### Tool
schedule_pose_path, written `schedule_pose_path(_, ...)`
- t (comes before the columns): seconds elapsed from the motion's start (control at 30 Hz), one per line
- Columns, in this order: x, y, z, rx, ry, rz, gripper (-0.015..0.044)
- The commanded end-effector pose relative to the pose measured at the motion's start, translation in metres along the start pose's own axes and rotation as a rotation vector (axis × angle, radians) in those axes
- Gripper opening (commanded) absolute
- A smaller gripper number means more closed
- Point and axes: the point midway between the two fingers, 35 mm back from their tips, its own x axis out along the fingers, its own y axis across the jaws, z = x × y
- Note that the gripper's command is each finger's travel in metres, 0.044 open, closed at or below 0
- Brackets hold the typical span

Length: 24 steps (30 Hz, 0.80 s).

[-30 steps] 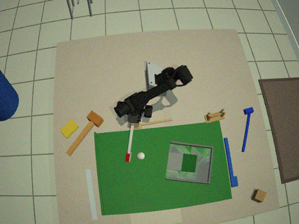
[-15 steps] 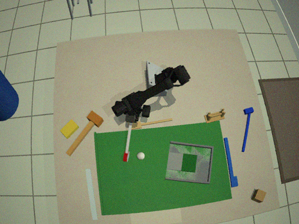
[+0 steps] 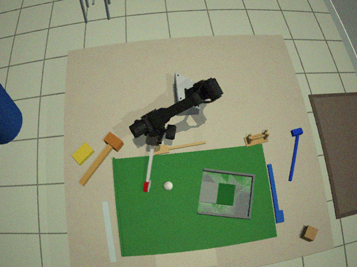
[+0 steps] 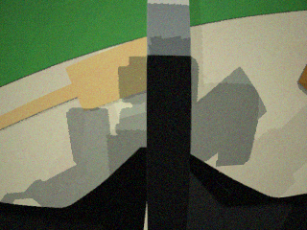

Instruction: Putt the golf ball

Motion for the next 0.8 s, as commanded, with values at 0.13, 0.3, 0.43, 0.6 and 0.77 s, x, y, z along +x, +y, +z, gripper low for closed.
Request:
schedule_pose_path(0.13, -0.005, 0.062, 0.009, 0.000, -0.005, -0.008, 0.0000)
schedule_pose_path(0.3, -0.001, 0.128, 0.003, -0.006, -0.002, 0.001, 0.0000)
schedule_pose_path(0.43, 0.000, 0.136, 0.001, -0.007, -0.001, 0.004, 0.0000)
schedule_pose_path(0.6, -0.005, 0.136, 0.002, -0.007, -0.002, 0.003, 0.0000)
schedule_pose_path(0.77, -0.029, 0.135, 0.003, -0.006, -0.002, 0.001, 0.0000)
